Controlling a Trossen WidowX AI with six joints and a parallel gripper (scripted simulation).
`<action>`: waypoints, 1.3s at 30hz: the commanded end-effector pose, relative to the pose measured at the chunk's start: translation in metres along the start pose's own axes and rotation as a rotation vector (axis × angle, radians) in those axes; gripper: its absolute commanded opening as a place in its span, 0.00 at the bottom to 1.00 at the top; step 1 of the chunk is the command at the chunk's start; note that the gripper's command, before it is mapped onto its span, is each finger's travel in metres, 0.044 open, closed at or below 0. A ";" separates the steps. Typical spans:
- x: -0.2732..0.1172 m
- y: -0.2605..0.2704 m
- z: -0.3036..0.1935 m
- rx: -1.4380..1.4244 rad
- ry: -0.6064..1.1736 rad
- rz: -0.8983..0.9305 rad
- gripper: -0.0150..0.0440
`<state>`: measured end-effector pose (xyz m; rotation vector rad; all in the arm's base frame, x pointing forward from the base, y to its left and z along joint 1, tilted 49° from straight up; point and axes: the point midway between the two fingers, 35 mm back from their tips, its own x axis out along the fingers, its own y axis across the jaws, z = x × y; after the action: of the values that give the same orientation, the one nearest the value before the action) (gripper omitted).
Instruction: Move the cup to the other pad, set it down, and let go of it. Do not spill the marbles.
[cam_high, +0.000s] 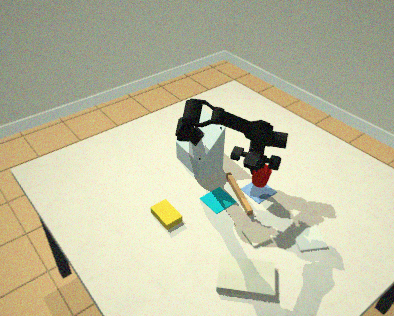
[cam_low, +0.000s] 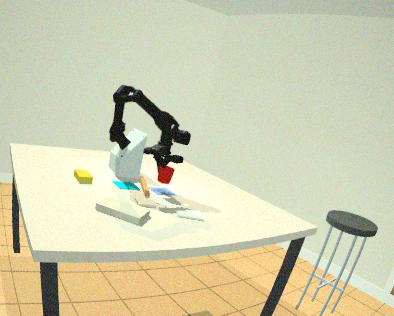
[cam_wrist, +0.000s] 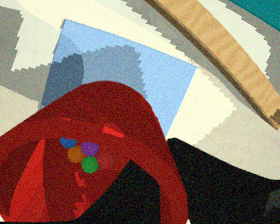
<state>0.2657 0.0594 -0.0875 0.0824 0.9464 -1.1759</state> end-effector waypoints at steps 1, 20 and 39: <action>-0.009 0.000 0.000 0.006 0.004 0.002 0.25; -0.007 -0.001 0.001 0.002 0.000 0.000 0.25; -0.009 -0.020 0.018 0.004 0.002 0.000 0.25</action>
<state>0.2611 0.0534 -0.0669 0.0917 0.9468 -1.1768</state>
